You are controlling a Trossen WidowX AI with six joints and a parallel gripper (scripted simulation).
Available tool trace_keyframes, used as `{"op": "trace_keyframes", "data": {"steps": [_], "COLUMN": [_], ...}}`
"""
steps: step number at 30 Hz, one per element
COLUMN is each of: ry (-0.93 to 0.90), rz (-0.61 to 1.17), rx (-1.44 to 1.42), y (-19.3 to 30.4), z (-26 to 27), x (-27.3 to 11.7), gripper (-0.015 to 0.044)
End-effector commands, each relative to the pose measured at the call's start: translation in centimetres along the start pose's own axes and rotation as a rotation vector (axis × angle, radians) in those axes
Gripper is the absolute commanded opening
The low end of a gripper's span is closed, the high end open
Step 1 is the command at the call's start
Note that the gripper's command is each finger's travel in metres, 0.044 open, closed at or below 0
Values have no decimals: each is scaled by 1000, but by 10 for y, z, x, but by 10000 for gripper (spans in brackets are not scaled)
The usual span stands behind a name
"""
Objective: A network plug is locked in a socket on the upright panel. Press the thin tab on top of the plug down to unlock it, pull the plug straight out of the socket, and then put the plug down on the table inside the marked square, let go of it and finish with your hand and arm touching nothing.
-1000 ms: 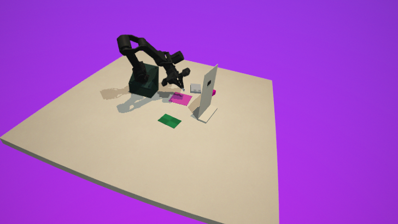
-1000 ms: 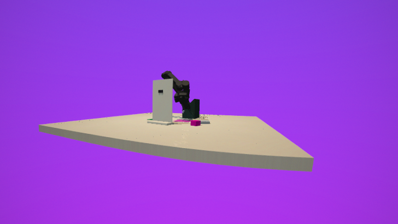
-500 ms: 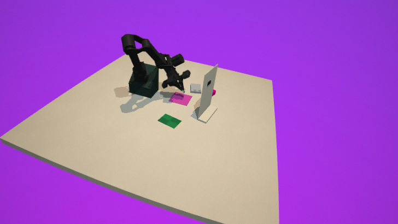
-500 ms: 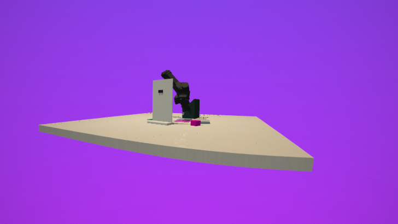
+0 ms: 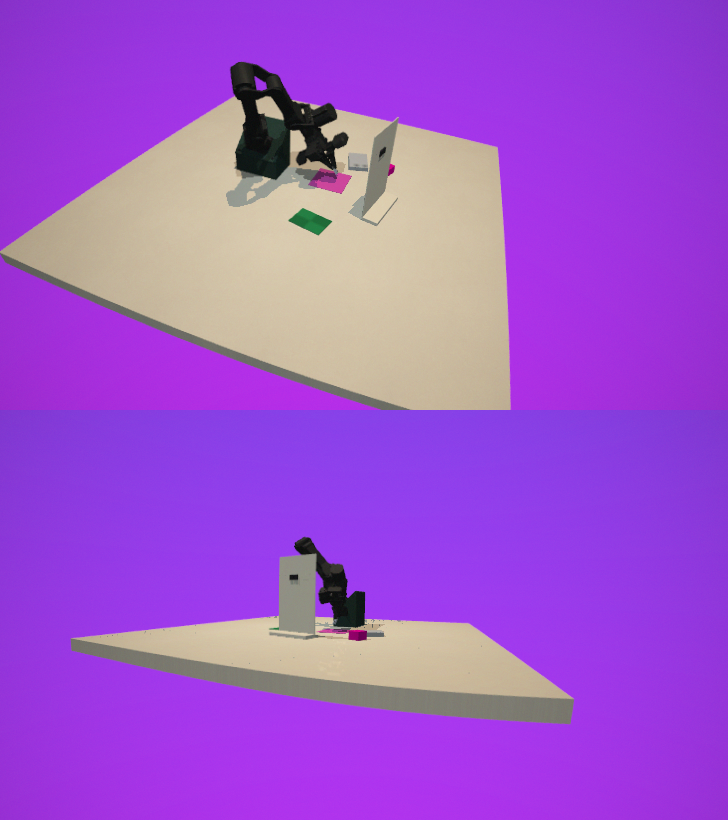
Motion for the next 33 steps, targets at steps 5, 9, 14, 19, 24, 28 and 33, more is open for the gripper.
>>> {"op": "trace_keyframes", "data": {"steps": [5,9,14,19,24,28,33], "ry": [4,4,3,3,2,2,1], "rz": [4,4,3,2,1,-1,-1], "rx": [-8,-9,-9,-9,-10,-10,-11], "y": [0,0,-1,-1,-2,-3,-4], "z": [-6,-8,-11,-14,-17,-20,-20], "x": [6,9,12,15,17,20,21], "gripper": [0,0,0,0,0,0,0]}}
Point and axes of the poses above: the point midway between the two fingers, 35 mm back from their tips, its own x axis out along the fingers, its own z axis across the jaws, y = z × x, the point moved 6 cm from there along -x, back along the fingers, and after that the axes turned 2 degrees about x, right-handed, at the moved point
